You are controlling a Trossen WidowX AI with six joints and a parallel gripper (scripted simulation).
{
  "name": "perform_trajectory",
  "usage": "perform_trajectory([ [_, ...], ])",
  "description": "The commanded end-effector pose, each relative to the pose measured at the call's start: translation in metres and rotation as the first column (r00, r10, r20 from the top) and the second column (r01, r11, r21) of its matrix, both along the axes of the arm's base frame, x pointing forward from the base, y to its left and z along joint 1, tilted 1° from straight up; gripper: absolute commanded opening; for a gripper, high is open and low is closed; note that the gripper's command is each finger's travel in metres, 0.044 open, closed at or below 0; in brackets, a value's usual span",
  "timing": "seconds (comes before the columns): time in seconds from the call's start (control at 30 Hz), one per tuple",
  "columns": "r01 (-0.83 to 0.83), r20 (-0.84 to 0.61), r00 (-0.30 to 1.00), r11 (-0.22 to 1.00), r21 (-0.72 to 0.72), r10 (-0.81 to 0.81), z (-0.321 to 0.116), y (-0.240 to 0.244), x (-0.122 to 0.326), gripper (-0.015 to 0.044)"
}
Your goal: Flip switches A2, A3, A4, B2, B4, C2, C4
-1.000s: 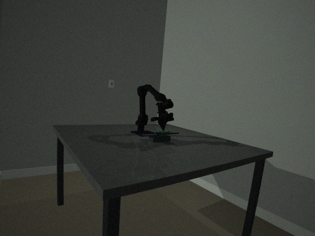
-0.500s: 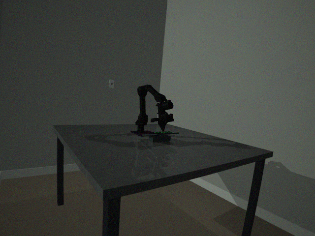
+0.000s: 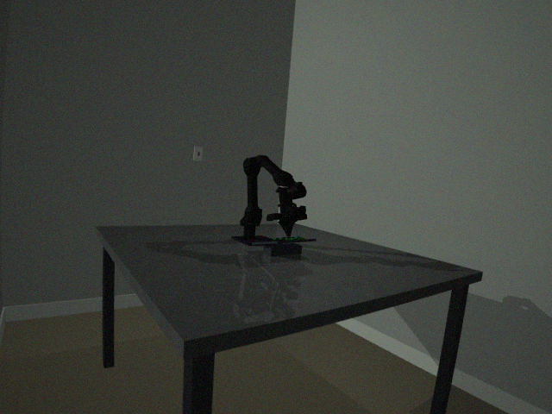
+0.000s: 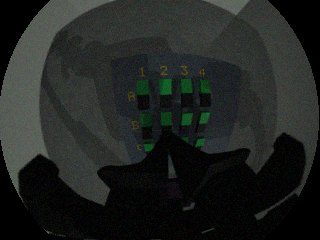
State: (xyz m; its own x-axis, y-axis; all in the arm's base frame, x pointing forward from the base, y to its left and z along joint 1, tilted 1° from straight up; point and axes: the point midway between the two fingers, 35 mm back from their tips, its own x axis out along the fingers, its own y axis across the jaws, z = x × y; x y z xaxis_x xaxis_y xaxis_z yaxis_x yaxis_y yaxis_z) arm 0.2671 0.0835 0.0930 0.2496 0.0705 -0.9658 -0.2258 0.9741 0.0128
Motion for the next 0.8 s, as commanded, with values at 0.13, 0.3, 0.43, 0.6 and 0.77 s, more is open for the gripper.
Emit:
perform_trajectory([
  [0.13, 0.004, 0.000, 1.000, 1.000, -0.004, -0.004, -0.0015, -0.0008, 0.0001, 0.0000],
  [0.3, 0.004, 0.000, 1.000, 1.000, -0.004, -0.004, -0.0022, -0.0007, 0.0002, 0.0000],
  [0.43, 0.004, 0.000, 1.000, 1.000, -0.004, -0.004, -0.0027, -0.0007, 0.0004, 0.0000],
  [0.6, 0.004, 0.000, 1.000, 1.000, -0.004, -0.004, -0.0033, -0.0007, 0.0005, 0.0000],
  [0.77, 0.004, 0.000, 1.000, 1.000, -0.004, -0.004, -0.0040, -0.0006, 0.0007, 0.0000],
])
